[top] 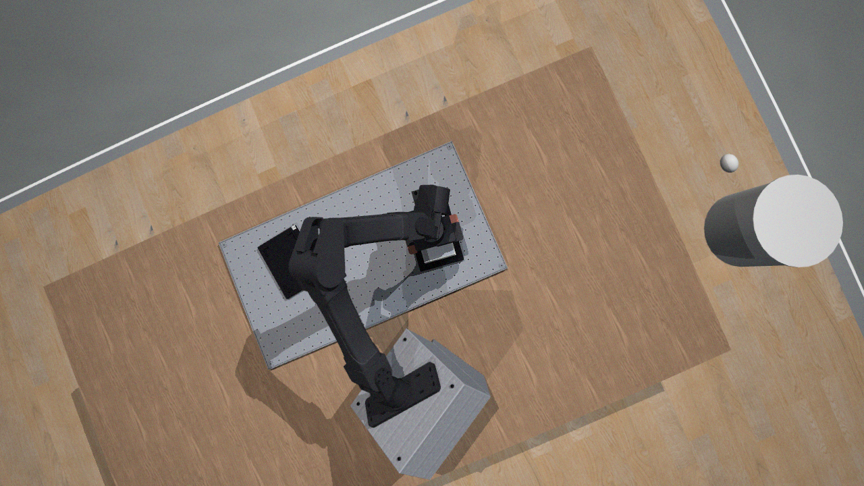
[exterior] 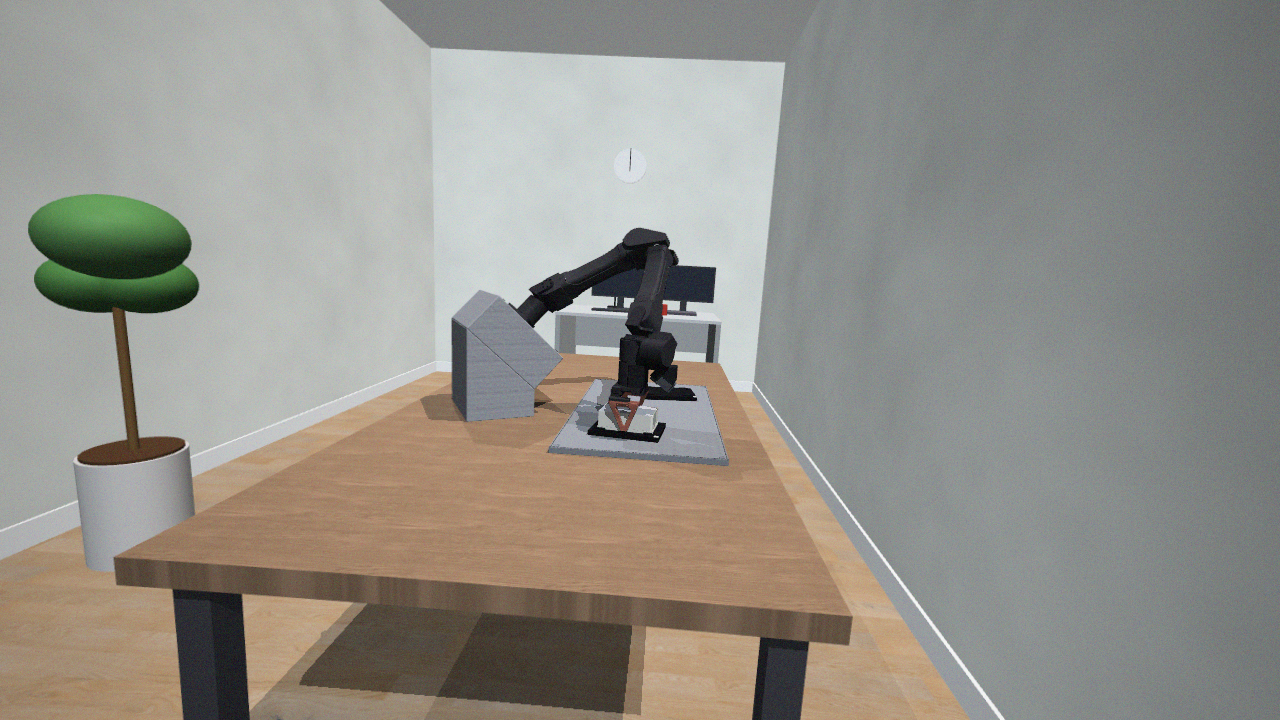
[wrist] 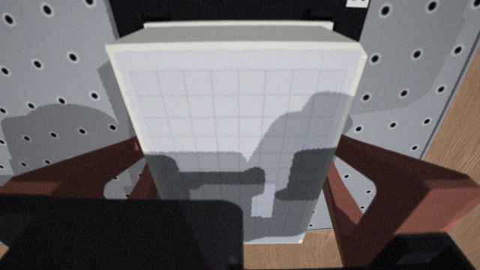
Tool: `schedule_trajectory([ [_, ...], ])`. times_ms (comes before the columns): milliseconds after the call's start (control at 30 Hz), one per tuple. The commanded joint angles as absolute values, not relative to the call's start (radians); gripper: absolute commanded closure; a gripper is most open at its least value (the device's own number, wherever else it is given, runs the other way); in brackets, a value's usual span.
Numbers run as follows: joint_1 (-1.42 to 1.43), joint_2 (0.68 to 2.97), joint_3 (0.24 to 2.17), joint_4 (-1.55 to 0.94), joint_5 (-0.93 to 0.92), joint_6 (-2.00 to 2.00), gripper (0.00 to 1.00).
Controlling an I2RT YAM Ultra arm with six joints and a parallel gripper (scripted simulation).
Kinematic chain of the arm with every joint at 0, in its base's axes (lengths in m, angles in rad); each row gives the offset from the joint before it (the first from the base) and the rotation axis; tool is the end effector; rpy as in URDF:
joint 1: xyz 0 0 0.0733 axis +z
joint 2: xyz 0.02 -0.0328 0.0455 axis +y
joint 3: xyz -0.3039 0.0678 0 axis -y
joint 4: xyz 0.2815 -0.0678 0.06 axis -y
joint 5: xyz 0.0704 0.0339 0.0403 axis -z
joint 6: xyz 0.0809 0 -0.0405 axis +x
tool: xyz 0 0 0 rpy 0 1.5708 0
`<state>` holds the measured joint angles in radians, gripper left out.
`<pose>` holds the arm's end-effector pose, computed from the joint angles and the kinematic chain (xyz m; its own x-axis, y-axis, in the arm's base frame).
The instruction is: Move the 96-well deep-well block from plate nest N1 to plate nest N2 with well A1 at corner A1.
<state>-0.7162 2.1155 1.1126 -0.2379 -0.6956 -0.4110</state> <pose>0.3532 -0.2373 0.0483 -0.7930 0.2836 -0.5393 0.0333 0.9040 0.4263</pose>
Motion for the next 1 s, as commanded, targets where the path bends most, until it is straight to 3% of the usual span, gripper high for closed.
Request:
schedule_trajectory([
  [0, -0.722, 2.111, 1.113, -0.236, -0.695, -0.409, 0.0],
  [967, -0.779, 2.036, 1.116, -0.36, -0.712, -0.481, 0.0],
])
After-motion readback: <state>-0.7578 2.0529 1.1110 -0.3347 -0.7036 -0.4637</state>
